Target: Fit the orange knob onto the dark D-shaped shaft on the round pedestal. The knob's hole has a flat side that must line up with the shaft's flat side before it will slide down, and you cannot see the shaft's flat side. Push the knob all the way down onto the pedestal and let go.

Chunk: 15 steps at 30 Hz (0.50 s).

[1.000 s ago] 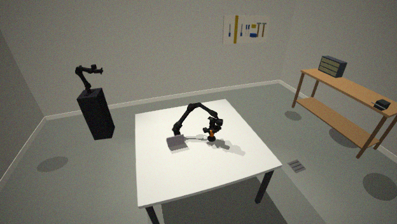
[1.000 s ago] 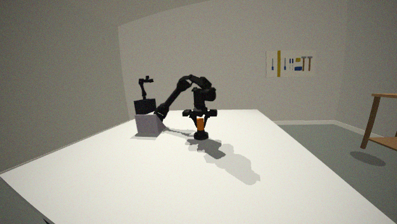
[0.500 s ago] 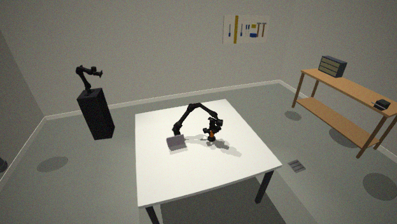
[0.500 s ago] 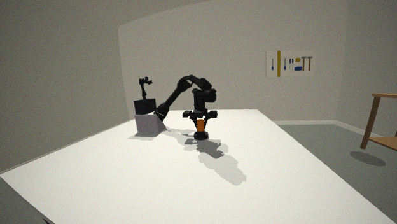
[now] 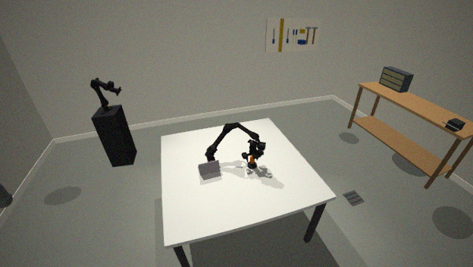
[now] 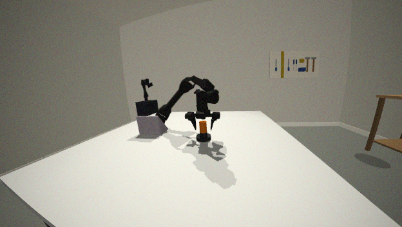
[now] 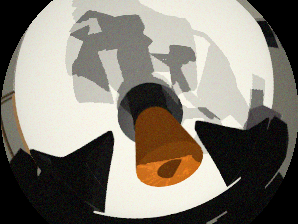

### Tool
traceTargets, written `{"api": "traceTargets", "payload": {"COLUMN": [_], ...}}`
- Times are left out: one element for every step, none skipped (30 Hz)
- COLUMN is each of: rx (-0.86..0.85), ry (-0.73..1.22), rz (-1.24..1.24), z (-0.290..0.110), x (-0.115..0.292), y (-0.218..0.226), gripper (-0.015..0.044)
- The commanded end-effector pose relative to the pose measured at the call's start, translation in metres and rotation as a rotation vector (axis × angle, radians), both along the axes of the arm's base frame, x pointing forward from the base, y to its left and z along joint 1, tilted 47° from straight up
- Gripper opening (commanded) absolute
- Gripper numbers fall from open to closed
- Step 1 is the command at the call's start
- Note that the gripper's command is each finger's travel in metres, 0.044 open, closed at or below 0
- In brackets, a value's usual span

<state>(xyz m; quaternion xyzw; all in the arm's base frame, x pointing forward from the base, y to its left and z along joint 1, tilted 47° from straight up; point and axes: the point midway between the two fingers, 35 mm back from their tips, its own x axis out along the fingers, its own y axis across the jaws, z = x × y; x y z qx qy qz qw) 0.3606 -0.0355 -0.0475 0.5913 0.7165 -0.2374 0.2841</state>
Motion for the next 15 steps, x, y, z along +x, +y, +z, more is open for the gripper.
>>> {"api": "traceTargets", "payload": {"rx": [0.0,0.0,0.0,-0.001,-0.002,-0.005,-0.009,-0.012,-0.015,-0.018,-0.02,-0.021,-0.021,-0.022,-0.023], "ry": [0.0,0.0,0.0,0.0,0.002,0.005,0.009,0.013,0.017,0.022,0.025,0.027,0.028,0.027,0.026], "rz": [0.001,0.001,0.001,-0.001,-0.007,-0.017,-0.031,-0.044,-0.057,-0.07,-0.08,-0.086,-0.088,-0.089,-0.09], "z": [0.0,0.0,0.0,0.002,0.006,0.013,0.022,0.032,0.042,0.052,0.06,0.064,0.066,0.066,0.066], "x": [0.0,0.0,0.0,0.001,0.002,0.005,0.007,0.009,0.011,0.011,0.011,0.011,0.011,0.012,0.014], "y": [0.0,0.0,0.0,-0.002,-0.007,-0.015,-0.025,-0.035,-0.045,-0.055,-0.063,-0.068,-0.069,-0.069,-0.069], "gripper": [0.044,0.044,0.044,0.044,0.044,0.044,0.044,0.044,0.044,0.044,0.044,0.044,0.044,0.044,0.044]}}
